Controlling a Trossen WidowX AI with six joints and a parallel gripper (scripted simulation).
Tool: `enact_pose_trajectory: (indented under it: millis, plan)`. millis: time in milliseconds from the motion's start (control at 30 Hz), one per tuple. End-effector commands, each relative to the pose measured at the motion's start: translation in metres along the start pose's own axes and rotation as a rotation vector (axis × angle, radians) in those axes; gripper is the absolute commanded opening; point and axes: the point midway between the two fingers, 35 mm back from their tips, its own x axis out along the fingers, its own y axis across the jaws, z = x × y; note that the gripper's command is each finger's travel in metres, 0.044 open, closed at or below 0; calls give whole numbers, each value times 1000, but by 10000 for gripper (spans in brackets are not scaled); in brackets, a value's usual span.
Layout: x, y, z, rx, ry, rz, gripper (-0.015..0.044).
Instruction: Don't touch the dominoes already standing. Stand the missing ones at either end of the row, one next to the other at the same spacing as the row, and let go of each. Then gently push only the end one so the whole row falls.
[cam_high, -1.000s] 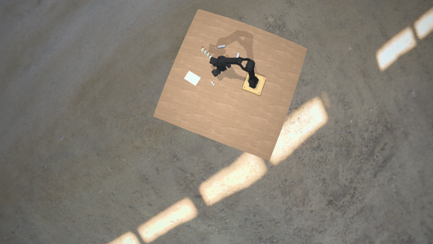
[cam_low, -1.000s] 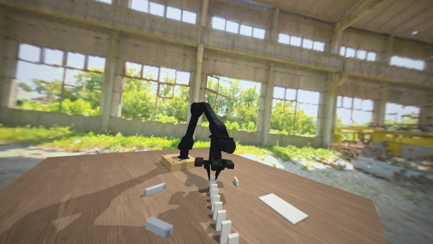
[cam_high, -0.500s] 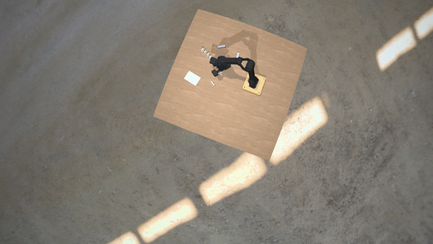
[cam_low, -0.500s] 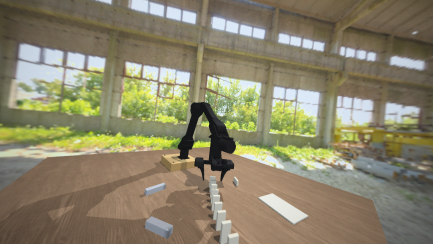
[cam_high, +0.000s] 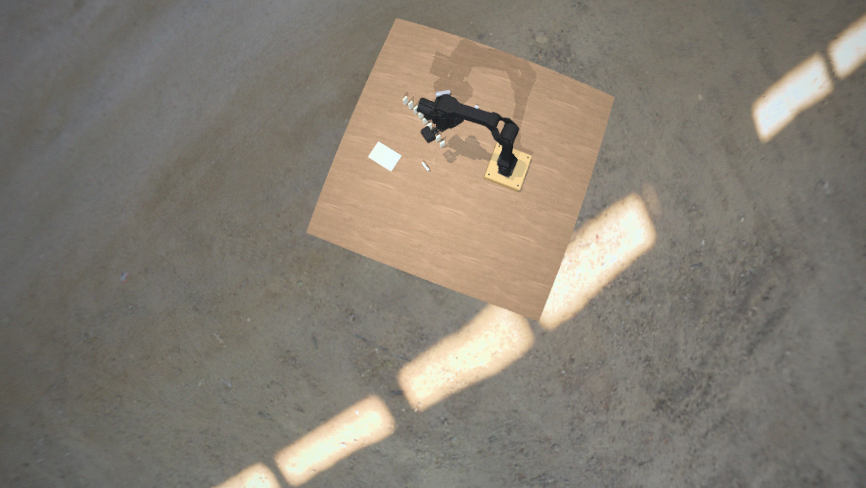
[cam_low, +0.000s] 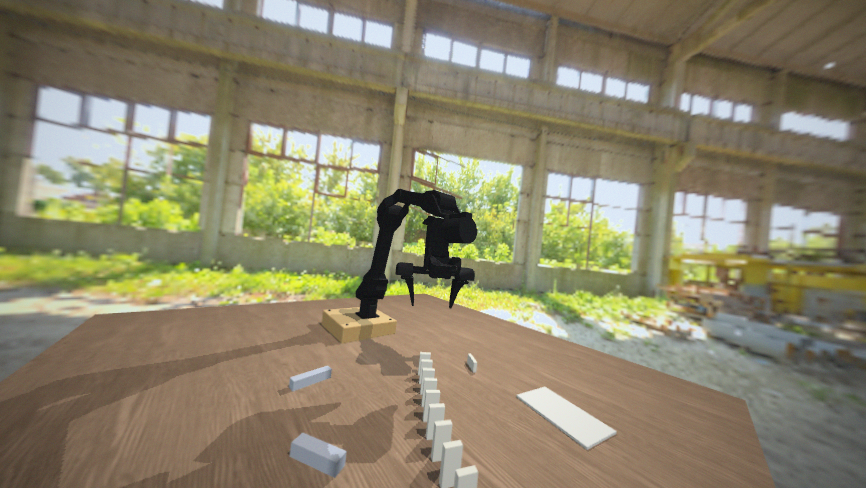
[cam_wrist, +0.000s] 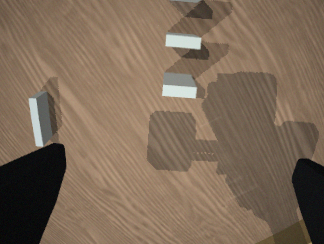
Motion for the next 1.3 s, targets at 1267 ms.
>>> enact_pose_trajectory:
  millis: [1267]
  plan:
    - [146,132,-34,-56,27,0,440]
